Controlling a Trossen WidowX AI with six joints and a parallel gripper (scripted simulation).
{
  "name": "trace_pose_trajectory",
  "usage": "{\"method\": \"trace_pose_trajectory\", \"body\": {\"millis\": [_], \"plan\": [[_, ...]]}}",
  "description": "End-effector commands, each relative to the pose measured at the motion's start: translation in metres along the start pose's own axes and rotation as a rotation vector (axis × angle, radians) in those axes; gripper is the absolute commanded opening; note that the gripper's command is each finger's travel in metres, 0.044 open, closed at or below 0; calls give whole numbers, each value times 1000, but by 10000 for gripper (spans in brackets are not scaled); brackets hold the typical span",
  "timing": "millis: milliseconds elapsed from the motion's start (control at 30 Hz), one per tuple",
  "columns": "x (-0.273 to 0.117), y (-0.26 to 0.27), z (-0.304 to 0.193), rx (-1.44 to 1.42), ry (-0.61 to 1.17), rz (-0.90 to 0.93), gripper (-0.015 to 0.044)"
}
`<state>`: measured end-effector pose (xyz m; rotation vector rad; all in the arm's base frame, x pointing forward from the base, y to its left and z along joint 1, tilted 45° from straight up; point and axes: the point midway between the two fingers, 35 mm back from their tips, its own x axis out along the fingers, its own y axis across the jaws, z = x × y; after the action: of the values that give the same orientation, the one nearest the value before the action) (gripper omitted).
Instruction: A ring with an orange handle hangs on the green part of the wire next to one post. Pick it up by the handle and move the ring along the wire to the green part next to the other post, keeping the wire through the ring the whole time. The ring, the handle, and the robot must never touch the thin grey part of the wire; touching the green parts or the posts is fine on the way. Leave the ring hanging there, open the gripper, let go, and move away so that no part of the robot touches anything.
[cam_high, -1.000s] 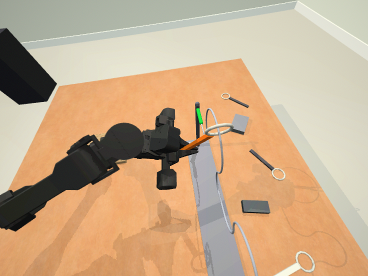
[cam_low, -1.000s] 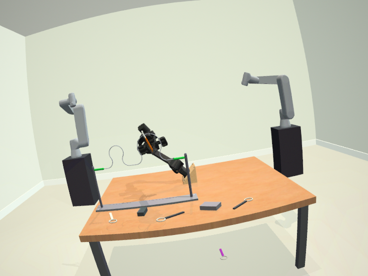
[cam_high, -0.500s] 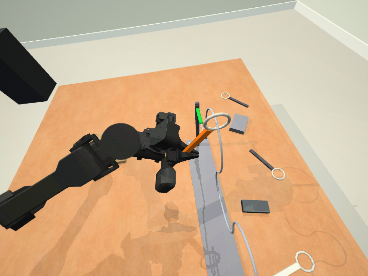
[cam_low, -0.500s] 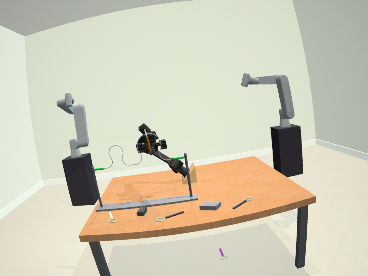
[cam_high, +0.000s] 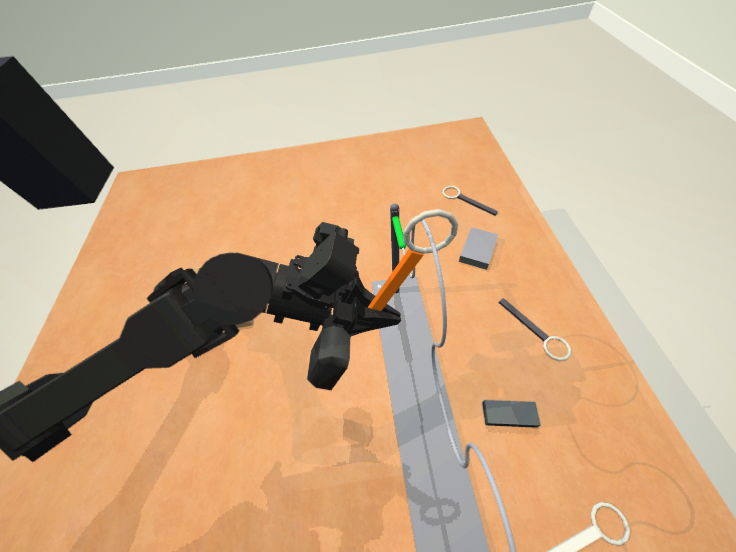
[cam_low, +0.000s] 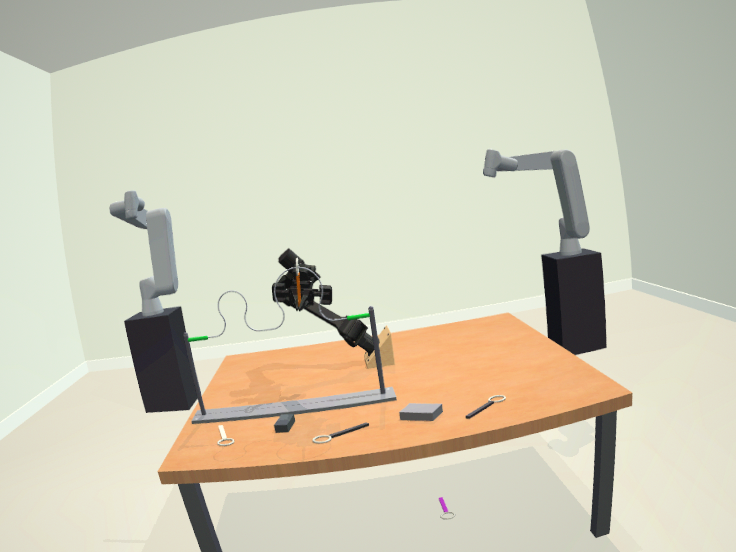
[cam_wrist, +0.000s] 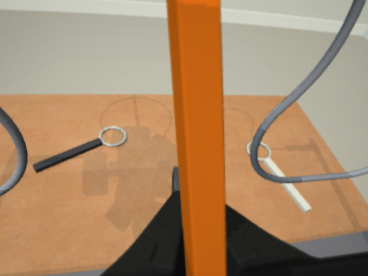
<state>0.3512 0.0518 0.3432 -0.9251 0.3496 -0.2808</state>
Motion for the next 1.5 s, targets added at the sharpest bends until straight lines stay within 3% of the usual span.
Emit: {"method": "trace_pose_trajectory", "body": {"millis": [0,1467], "plan": [[0,-2,-2,-47,-1,-25,-150],[-1,-28,6,-577,-71,-308,-150]]}}
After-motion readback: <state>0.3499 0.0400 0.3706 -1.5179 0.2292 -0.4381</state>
